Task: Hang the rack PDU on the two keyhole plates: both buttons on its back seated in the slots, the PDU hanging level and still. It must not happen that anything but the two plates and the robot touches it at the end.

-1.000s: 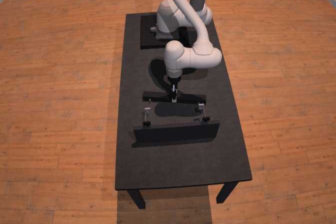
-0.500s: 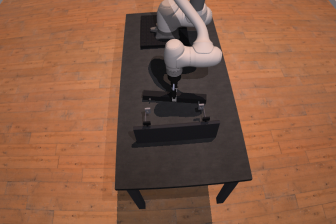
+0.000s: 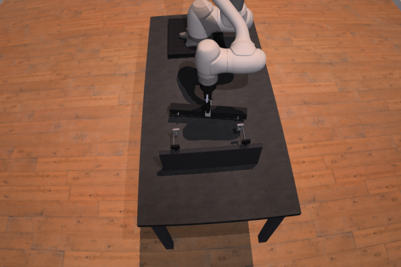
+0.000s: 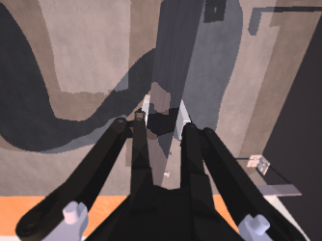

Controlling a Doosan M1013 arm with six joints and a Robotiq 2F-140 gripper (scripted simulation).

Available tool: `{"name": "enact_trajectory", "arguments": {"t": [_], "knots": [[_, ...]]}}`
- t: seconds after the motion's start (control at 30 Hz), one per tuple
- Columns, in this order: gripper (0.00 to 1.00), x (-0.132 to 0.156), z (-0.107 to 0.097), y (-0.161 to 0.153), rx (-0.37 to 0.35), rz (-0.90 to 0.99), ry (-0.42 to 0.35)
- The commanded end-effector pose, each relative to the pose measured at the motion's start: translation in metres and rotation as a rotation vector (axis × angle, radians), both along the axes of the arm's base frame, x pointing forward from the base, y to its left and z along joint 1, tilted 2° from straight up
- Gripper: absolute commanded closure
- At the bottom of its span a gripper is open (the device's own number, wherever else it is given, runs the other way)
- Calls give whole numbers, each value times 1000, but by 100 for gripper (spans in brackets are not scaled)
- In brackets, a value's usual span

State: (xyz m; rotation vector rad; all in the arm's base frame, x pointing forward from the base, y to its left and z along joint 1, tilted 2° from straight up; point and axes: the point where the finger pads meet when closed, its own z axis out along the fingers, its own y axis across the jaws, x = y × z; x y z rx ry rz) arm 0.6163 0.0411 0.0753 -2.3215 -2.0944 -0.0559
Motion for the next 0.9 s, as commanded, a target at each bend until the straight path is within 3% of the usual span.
{"name": "enact_trajectory", "arguments": {"t": [0.0, 0.27, 0.87], "knots": [[100, 0, 11, 0, 0, 0, 0], [100, -1, 35, -1, 0, 0, 0], [100, -1, 46, -2, 0, 0, 0]]}}
